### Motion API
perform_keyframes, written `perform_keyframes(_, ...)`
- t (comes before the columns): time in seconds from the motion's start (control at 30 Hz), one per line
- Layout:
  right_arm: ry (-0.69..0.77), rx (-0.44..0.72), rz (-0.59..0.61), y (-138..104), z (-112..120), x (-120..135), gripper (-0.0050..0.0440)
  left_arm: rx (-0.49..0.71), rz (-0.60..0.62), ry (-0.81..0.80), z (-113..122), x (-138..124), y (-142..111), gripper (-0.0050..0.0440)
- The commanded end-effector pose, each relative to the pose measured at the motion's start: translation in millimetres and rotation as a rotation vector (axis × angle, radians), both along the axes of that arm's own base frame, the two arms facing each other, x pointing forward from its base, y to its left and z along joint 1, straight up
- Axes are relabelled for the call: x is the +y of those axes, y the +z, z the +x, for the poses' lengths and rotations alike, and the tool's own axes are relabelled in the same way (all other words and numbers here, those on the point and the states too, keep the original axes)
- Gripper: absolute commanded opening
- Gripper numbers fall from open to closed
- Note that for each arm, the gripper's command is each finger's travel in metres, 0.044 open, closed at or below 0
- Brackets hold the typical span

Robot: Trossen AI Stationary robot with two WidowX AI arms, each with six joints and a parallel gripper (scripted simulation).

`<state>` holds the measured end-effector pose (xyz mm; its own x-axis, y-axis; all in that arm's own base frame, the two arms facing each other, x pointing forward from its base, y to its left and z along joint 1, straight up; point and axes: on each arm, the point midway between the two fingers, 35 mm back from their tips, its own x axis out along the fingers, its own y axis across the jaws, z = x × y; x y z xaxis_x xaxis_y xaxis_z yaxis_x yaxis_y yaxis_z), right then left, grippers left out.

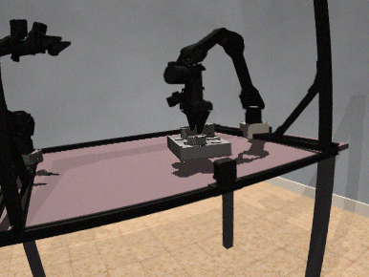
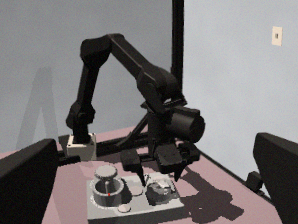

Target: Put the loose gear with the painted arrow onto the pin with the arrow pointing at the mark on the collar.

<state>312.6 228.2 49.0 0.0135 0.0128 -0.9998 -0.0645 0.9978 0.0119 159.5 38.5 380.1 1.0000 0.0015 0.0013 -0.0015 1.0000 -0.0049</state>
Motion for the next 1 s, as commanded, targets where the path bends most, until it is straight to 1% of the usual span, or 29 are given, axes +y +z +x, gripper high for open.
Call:
perform_keyframes(0.0,0.001,0.014,-0.013,-12,-1,-2,0.0400,0.000,0.004,-0.001,0,-1,0,0.0400)
perform_keyframes(0.2,0.001,0.014,-0.013,-21,-1,-2,0.0400,0.000,0.004,-0.001,0,-1,0,0.0400)
perform_keyframes(0.47,0.001,0.014,-0.013,-27,-2,-2,0.0400,0.000,0.004,-0.001,0,-1,0,0.0400)
perform_keyframes(0.5,0.001,0.014,-0.013,-27,-2,-2,0.0376,0.000,0.004,-0.001,0,-1,0,0.0400)
perform_keyframes(0.77,0.001,0.014,-0.013,-27,-2,-2,0.0323,0.000,0.004,-0.001,0,-1,0,0.0400)
perform_keyframes(0.83,0.001,0.014,-0.013,-27,-2,-2,0.0323,0.000,0.004,-0.001,0,-1,0,0.0400)
perform_keyframes(0.97,0.001,0.014,-0.013,-27,-2,-2,0.0296,0.000,0.004,-0.001,0,-1,0,0.0400)
